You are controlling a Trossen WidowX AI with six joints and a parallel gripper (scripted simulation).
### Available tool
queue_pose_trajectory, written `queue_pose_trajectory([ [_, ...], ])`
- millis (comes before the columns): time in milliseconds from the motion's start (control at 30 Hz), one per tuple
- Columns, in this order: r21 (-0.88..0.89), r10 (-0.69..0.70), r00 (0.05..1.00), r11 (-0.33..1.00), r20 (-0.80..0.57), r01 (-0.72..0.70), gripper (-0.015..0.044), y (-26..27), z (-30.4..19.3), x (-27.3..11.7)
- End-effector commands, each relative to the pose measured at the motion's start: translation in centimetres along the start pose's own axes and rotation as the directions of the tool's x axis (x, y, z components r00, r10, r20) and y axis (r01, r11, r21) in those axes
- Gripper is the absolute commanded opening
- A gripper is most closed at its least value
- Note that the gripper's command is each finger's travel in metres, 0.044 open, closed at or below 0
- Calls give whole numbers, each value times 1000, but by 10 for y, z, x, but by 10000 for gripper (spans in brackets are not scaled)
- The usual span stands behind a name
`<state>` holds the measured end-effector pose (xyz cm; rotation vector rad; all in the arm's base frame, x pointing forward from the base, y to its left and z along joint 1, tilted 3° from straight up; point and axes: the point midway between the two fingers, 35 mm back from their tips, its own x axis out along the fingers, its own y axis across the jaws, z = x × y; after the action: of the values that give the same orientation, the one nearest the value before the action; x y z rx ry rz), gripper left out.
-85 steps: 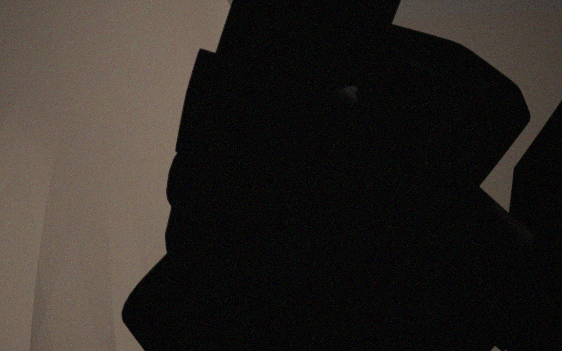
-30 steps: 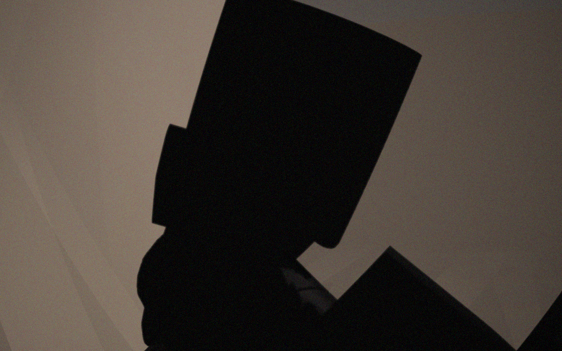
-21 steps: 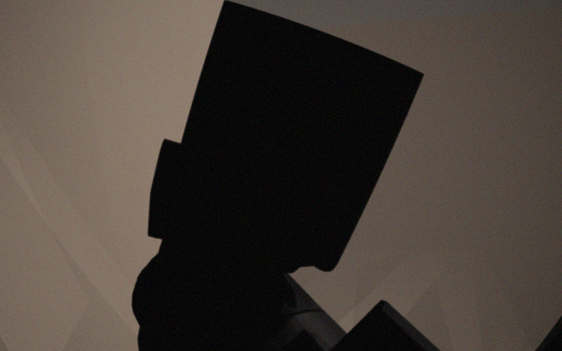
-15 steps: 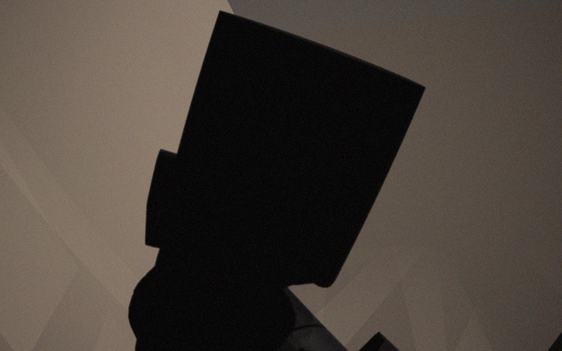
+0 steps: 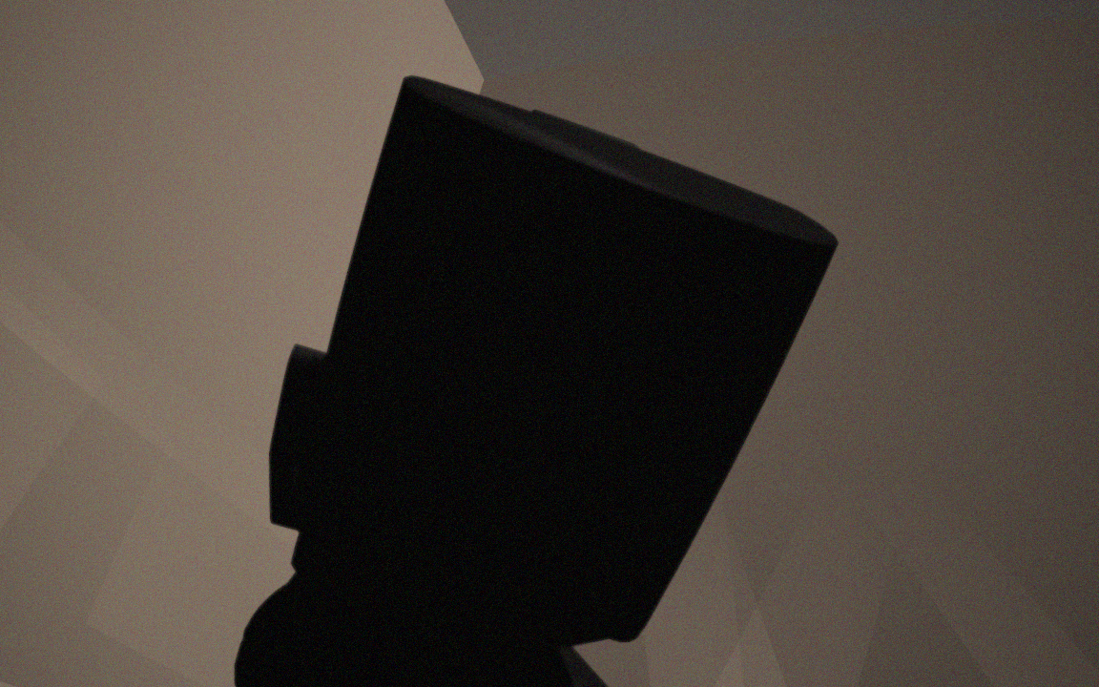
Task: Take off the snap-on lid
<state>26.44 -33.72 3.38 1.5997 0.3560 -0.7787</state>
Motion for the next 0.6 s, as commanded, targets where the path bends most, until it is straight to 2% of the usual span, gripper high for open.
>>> queue_pose_trajectory([
  [0,-3,6,1000,1000,-3,-6,0,-2,0,2],
  [567,-3,6,1000,1000,-3,-6,0,-12,0,11],
])
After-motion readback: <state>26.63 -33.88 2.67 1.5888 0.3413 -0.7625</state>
